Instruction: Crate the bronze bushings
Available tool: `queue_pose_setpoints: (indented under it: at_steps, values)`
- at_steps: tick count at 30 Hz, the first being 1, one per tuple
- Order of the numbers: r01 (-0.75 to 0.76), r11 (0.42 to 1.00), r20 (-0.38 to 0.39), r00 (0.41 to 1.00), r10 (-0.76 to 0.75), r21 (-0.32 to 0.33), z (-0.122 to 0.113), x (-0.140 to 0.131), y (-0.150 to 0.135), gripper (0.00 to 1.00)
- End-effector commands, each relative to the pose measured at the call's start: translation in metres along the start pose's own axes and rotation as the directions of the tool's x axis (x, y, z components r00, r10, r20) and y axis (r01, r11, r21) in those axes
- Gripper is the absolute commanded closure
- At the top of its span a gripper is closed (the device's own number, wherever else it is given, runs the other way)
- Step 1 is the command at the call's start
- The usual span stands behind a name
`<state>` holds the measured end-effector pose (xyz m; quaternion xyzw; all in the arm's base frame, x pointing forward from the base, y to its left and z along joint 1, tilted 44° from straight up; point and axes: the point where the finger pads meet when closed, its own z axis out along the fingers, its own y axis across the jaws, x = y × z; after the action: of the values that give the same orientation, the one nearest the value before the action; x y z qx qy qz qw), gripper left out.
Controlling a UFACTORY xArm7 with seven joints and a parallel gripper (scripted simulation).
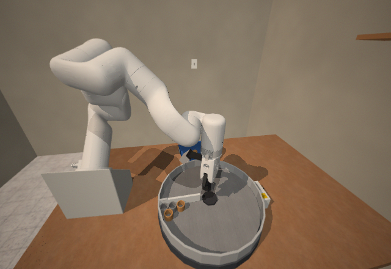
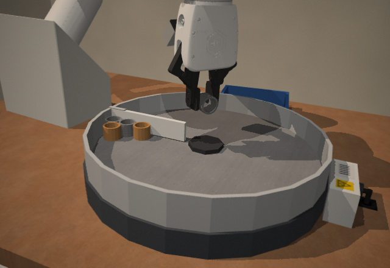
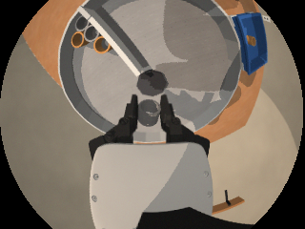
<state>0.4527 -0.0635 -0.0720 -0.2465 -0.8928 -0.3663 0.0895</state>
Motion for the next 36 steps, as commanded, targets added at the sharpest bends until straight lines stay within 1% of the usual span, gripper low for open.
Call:
queue_pose_setpoints:
  at_steps: [1,13,20,36]
  values:
    - [-0.005,1.0,0.006,1.0,0.005,0.002,-0.002,-0.002,0.006,1.0]
    - [-0.005,1.0,0.006,1.0,0.005,0.002,-0.002,-0.002,0.006,1.0]
    - [-0.005,1.0,0.006,1.0,0.005,0.002,0.024,-0.002,0.007,1.0]
    - [-0.005,1.0,0.006,1.0,0.005,0.002,0.024,-0.002,0.007,1.0]
